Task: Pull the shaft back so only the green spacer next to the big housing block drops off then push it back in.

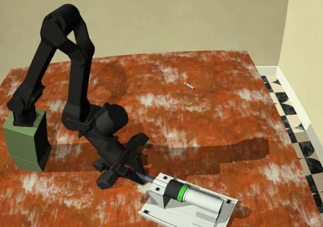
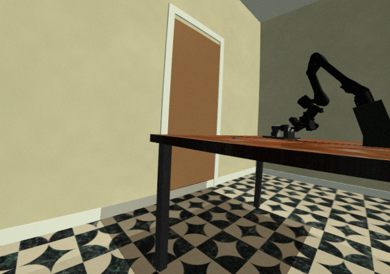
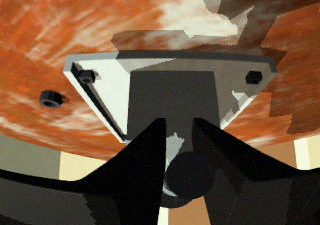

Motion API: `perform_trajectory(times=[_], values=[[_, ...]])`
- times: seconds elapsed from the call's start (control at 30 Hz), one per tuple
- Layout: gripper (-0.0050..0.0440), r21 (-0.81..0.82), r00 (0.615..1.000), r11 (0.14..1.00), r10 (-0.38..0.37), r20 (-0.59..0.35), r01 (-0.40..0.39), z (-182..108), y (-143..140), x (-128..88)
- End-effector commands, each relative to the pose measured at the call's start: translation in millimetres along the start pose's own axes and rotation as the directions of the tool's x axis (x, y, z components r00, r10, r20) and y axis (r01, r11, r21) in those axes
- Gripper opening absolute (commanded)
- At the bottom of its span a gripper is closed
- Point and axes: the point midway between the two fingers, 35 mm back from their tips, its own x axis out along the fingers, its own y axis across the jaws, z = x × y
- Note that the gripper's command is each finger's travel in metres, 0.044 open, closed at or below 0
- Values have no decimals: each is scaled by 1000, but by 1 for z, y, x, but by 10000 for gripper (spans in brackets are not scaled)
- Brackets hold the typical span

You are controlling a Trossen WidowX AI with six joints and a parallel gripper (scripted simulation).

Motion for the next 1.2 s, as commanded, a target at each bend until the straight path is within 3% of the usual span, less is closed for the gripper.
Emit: perform_trajectory(times=[0.0,1.17], values=[[0,3,1000,1000,1,0,-1,1,0,0],[0,3,1000,1000,1,0,-1,3,0,-3]])
